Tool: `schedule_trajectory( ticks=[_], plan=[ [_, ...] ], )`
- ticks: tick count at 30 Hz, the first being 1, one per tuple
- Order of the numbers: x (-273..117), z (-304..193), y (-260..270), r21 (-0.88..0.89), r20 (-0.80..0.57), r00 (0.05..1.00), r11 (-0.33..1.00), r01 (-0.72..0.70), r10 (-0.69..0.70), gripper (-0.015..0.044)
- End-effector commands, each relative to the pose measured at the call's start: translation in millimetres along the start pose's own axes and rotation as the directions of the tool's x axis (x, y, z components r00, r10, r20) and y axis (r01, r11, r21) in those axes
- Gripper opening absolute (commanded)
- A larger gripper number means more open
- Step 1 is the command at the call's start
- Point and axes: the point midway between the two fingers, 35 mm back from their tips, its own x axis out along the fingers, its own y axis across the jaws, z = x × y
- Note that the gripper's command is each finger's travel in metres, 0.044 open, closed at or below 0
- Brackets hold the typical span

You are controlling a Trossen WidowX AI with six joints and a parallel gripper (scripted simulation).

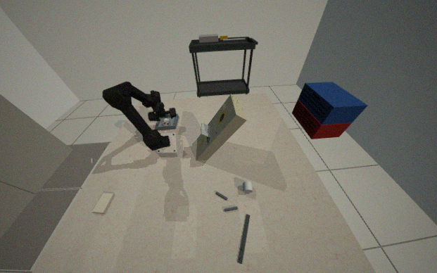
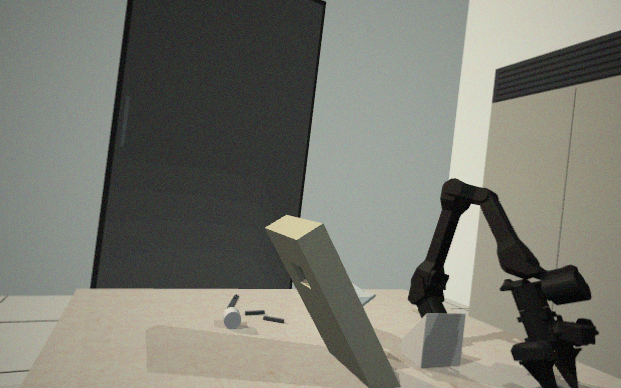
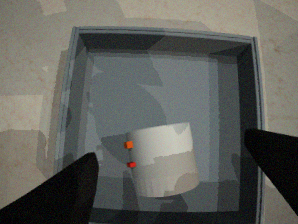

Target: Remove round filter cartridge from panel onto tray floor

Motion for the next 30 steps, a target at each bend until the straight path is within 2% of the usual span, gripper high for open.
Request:
schedule_trajectory(
  ticks=[1,3,30],
  plan=[
    [-42.3,28.6,-0.4,-0.006,0.034,0.999,1.0,0.003,-0.003,0.044],
    [-53.7,32.6,-0.6,-0.006,0.033,0.999,1.0,0.003,-0.003,0.044],
    [-45.7,32.3,0.0,-0.002,0.045,0.999,1.0,-0.003,0.003,0.044]
  ],
)
